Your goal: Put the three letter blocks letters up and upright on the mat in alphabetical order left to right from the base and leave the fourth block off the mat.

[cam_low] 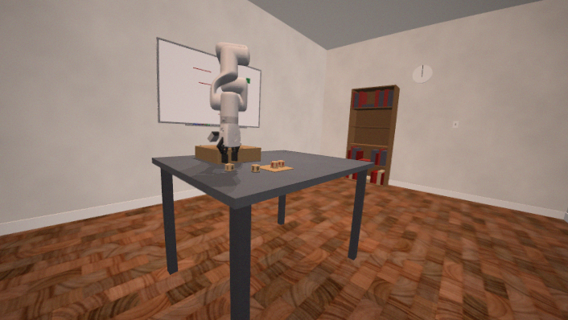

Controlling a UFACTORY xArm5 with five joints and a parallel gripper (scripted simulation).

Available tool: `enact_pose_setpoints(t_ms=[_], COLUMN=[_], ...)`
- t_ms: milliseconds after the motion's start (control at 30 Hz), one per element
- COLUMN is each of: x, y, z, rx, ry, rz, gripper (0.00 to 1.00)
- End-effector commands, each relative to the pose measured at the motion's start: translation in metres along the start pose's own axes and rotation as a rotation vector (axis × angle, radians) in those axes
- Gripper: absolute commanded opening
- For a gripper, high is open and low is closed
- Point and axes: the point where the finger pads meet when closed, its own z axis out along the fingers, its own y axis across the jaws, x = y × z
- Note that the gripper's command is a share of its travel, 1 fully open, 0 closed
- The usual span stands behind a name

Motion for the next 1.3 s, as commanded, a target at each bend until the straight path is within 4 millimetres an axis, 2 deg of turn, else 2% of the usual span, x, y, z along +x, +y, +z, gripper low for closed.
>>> enact_pose_setpoints(t_ms=[0,1267], x=[-0.0008,-0.0008], y=[-0.001,-0.0009], z=[-0.0009,0.0034], rx=[0.002,0.002], ry=[-0.002,-0.002], rz=[0.0,0.0], gripper=[0.69,0.69])
